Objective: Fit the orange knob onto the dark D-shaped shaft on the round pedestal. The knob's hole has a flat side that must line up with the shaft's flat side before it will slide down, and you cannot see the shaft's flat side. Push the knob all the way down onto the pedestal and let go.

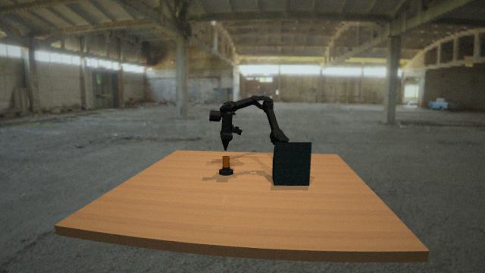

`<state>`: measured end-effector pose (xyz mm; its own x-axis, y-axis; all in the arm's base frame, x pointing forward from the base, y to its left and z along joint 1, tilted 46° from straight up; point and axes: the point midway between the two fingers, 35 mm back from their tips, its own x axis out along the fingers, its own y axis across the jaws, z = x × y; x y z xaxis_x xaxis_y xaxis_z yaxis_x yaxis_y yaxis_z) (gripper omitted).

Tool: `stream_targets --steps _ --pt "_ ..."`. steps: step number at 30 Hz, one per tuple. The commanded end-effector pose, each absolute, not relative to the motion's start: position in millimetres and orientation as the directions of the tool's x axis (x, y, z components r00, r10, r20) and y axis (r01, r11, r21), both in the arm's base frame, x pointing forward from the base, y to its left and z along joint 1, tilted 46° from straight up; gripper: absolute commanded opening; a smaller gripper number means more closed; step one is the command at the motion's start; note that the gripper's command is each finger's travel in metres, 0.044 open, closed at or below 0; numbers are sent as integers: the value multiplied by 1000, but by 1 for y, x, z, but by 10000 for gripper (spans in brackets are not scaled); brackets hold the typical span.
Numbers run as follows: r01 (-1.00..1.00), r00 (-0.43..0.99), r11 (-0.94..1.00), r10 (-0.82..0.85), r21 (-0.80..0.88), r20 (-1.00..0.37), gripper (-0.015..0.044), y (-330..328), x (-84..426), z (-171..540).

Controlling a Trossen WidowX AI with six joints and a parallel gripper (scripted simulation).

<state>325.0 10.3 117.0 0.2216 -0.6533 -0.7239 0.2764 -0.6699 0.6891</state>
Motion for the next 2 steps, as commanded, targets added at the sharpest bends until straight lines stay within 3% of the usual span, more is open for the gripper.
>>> stream_targets --steps 1,2 --pt "274 219 -673 -652 687 -726 440 11 326 117" --pt "274 219 -673 -652 687 -726 440 11 326 117"
